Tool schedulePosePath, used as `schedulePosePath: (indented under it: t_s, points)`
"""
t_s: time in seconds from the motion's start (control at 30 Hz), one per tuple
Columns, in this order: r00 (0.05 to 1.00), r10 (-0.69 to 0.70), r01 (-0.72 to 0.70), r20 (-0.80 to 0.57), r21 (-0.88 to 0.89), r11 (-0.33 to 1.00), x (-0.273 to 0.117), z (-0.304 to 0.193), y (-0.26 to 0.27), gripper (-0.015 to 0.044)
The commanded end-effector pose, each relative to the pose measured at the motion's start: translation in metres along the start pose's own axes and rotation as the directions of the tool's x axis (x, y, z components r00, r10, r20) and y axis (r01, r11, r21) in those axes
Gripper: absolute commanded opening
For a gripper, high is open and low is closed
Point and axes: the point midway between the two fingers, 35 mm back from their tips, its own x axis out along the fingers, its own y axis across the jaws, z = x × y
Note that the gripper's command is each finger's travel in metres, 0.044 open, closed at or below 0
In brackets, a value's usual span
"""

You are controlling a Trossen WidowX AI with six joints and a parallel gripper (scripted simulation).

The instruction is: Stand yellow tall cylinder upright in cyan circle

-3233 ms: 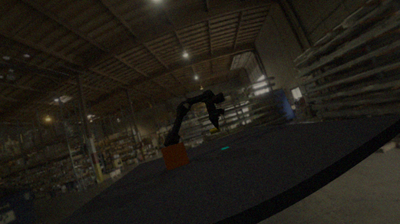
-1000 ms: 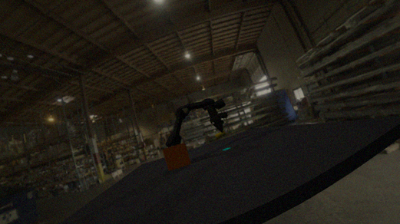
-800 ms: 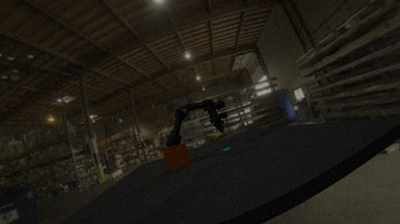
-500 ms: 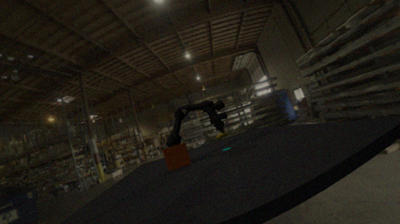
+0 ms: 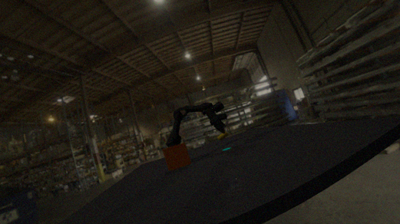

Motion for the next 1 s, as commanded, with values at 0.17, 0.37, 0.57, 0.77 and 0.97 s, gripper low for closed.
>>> schedulePosePath:
  t_s: [0.17,0.37,0.57,0.77,0.97]
  points:
    - [0.998,-0.027,0.027,0.06,0.0,1.0,0.0007,0.0011,0.0006,0.0105]
    - [0.995,-0.041,0.041,0.095,0.003,0.999,0.0022,0.0016,0.0005,0.0105]
    - [0.99,-0.053,0.053,0.13,0.007,0.999,0.0035,0.0022,0.0004,0.0105]
    - [0.984,-0.064,0.063,0.166,0.012,0.998,0.0044,0.0027,0.0005,0.0105]
    - [0.976,-0.073,0.071,0.203,0.018,0.997,0.0052,0.0031,0.0007,0.0105]
